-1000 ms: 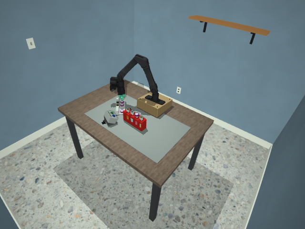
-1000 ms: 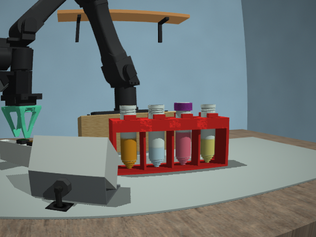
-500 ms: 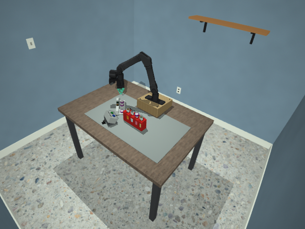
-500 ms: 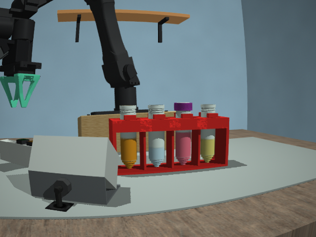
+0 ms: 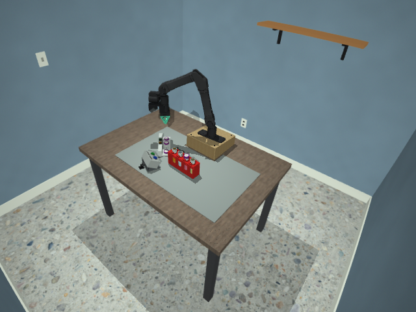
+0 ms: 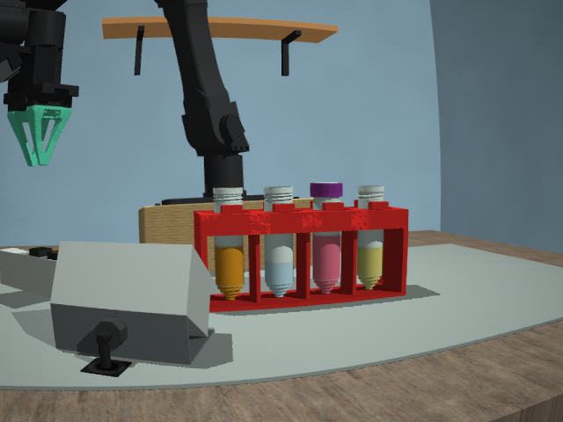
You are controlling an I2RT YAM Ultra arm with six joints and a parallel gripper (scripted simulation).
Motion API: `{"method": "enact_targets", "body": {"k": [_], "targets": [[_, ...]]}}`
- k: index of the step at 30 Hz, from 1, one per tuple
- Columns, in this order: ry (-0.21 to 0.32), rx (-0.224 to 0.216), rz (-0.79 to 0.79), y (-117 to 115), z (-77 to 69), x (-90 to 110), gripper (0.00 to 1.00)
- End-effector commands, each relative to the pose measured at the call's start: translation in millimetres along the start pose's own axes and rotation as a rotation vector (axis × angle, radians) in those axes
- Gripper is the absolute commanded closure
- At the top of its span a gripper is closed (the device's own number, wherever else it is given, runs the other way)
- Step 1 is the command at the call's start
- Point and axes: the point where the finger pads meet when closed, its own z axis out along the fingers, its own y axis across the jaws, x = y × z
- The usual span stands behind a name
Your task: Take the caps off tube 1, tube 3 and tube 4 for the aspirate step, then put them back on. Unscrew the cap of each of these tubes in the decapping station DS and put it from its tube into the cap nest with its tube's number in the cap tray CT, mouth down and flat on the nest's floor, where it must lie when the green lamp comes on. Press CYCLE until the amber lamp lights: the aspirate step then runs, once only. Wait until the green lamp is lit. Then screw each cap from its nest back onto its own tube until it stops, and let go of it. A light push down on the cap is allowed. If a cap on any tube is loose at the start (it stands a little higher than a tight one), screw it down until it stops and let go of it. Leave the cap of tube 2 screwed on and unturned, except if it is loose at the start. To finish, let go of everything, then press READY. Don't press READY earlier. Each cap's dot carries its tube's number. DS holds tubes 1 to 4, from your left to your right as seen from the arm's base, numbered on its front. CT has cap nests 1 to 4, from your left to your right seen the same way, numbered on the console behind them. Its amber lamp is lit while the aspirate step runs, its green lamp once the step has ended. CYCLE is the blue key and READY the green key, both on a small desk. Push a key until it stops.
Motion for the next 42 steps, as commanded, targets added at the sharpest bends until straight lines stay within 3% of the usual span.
{"method": "enact_targets", "body": {"k": [1,6,16,18,33,35,39,42], "targets": [[-0.014,0.001,-0.06,6,-4.6,-4,1.0],[-0.014,0.003,-0.444,46,3.1,-14,1.0],[-0.015,0.001,-0.444,126,18.1,-35,1.0],[-0.015,0.001,-0.444,126,18.1,-35,1.0],[-0.017,-0.003,-0.444,246,40.1,-65,1.0],[-0.017,-0.003,-0.444,246,40.1,-65,1.0],[-0.017,-0.004,-0.444,277,45.9,-74,1.0],[-0.017,-0.004,-0.444,280,46.2,-74,1.0]]}}
